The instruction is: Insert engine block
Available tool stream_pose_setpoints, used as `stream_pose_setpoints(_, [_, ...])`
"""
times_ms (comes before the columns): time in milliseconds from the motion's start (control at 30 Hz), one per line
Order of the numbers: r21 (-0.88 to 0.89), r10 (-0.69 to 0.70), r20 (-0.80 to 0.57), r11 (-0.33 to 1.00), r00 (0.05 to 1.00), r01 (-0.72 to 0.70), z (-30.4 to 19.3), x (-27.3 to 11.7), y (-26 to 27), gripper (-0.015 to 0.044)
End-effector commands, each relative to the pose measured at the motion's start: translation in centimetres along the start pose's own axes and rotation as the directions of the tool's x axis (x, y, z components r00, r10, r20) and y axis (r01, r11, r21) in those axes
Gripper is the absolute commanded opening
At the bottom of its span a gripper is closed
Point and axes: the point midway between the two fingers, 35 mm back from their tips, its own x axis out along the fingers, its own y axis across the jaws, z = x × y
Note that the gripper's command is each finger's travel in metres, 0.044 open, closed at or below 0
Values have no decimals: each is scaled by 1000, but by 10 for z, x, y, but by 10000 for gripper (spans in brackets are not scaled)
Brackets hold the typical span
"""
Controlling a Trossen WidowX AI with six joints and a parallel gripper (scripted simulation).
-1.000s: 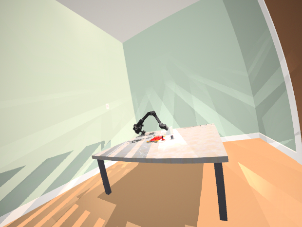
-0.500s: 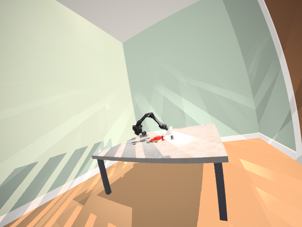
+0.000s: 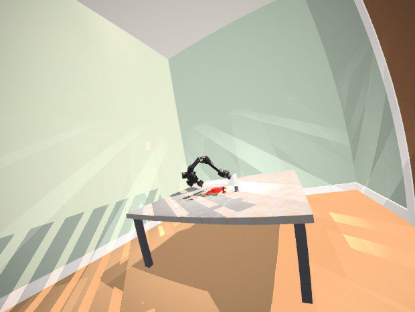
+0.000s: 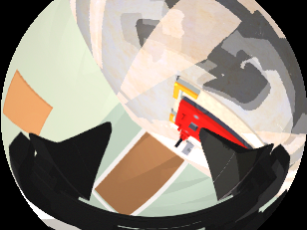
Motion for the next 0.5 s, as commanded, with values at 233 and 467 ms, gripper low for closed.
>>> stream_pose_setpoints(233, [-201,-190,-92,965,977,169,-52,54,6,440])
stream_pose_setpoints(467, [-323,-308,-111,910,945,259,-87,82,5,440])
